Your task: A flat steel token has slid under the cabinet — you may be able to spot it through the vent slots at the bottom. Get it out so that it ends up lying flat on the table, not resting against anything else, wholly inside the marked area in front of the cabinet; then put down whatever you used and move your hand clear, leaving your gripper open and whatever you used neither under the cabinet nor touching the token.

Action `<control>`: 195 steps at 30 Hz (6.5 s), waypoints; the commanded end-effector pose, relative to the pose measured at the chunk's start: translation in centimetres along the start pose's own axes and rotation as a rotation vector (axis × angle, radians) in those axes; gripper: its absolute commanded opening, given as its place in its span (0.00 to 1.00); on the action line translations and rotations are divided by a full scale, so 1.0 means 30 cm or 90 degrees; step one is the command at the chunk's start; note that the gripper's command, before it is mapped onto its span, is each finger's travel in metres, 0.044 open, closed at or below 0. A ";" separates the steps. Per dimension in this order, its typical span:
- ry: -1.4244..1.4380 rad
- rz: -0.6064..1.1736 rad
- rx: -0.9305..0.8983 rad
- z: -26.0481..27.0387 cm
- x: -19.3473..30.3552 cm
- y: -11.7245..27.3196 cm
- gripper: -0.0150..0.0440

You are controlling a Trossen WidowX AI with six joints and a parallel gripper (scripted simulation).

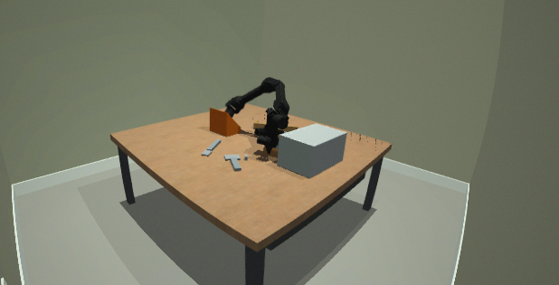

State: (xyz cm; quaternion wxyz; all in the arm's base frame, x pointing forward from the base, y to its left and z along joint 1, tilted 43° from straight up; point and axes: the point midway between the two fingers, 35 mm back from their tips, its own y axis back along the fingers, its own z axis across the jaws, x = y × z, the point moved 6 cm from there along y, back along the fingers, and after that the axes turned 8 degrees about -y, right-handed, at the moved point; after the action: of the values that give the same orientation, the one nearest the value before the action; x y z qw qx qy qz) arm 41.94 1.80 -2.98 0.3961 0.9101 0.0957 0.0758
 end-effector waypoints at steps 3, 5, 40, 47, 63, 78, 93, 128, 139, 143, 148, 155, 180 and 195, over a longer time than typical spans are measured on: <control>0.002 0.001 0.002 -0.032 0.003 -0.003 0.25; 0.002 0.001 0.002 -0.039 0.002 -0.003 0.25; 0.002 0.000 0.002 -0.024 -0.088 -0.005 0.25; 0.002 0.000 0.002 -0.020 -0.110 -0.005 0.25; 0.001 0.000 0.002 -0.012 -0.164 -0.006 0.25; 0.001 -0.001 0.002 -0.003 -0.217 -0.006 0.25; 0.000 -0.001 0.001 0.007 -0.274 -0.007 0.25; 0.000 -0.002 0.001 0.032 -0.420 -0.007 0.25; -0.001 -0.002 0.001 0.042 -0.471 -0.008 0.25; -0.001 -0.003 0.001 0.046 -0.490 -0.007 0.25; -0.001 -0.003 0.000 0.051 -0.516 -0.007 0.25; -0.001 -0.003 0.000 0.058 -0.551 -0.007 0.25; -0.003 -0.003 -0.001 0.090 -0.624 0.004 0.25; -0.002 -0.004 0.000 0.086 -0.624 0.000 0.68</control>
State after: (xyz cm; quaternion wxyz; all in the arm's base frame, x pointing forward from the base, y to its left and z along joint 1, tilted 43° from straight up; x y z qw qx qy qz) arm 24.35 -4.41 -5.89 0.3953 0.9104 0.0976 0.0732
